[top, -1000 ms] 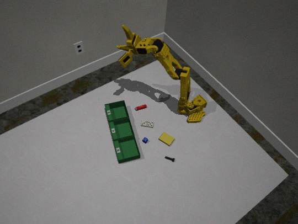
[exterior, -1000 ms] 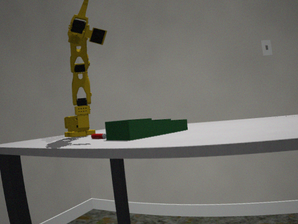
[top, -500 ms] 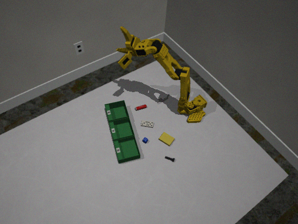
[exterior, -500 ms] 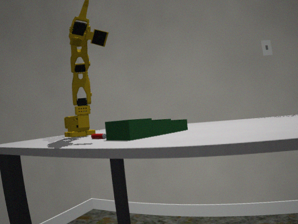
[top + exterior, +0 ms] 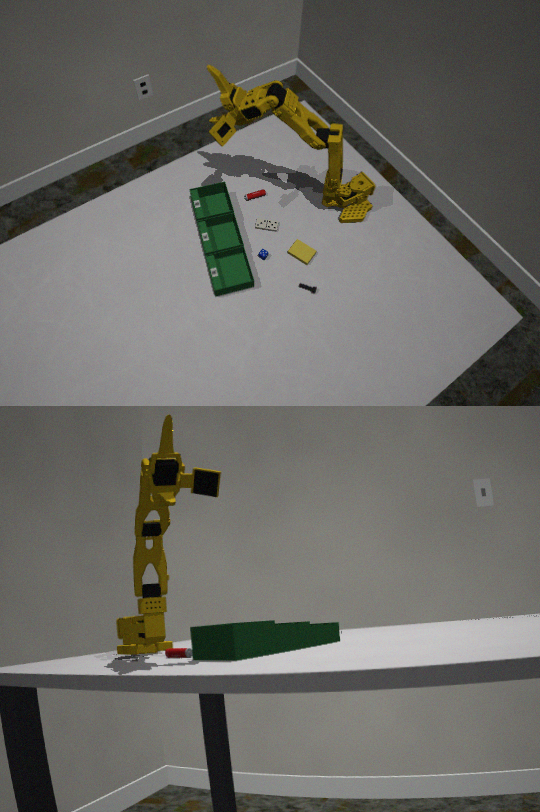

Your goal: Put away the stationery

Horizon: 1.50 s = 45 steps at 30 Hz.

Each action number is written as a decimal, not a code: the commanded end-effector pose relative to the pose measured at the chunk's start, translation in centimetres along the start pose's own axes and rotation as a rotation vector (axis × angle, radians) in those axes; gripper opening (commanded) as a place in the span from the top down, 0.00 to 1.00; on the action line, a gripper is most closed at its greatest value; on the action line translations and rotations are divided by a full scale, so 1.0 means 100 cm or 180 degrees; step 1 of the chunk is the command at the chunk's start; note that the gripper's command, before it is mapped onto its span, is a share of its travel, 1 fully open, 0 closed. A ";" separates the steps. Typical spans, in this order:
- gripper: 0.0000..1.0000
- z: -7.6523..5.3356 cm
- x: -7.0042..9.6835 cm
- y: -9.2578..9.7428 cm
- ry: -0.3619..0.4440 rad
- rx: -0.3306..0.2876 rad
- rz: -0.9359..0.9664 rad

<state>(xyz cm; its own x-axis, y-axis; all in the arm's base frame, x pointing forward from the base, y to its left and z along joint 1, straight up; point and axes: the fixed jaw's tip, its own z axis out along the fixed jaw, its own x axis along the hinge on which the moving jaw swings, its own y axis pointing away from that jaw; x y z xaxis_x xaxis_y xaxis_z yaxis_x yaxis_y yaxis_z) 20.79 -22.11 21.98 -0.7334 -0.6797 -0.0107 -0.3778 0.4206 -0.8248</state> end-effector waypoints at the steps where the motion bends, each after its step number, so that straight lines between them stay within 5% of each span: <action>1: 0.00 -0.018 -0.023 0.003 -0.0206 0.0039 0.0324; 4: 0.00 -0.020 -0.040 0.019 -0.0328 -0.0213 0.0588; 6: 0.00 -0.020 -0.040 0.019 -0.0328 -0.0213 0.0588; 13: 0.00 -0.033 -0.077 0.061 -0.0468 -0.0901 0.1201; 21: 0.00 -0.056 -0.105 0.113 -0.0312 -0.1685 0.1785; 23: 0.00 -0.056 -0.105 0.113 -0.0312 -0.1685 0.1785; 34: 0.00 -0.085 -0.117 0.169 0.0210 -0.2386 0.2263; 45: 0.00 -0.098 -0.116 0.192 0.0520 -0.2598 0.2417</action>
<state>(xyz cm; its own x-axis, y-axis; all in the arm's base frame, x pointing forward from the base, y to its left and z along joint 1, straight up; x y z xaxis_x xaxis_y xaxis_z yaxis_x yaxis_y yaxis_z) 16.72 -0.76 11.29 -0.9800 -0.0364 -0.1957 -0.0320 0.9992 -0.0256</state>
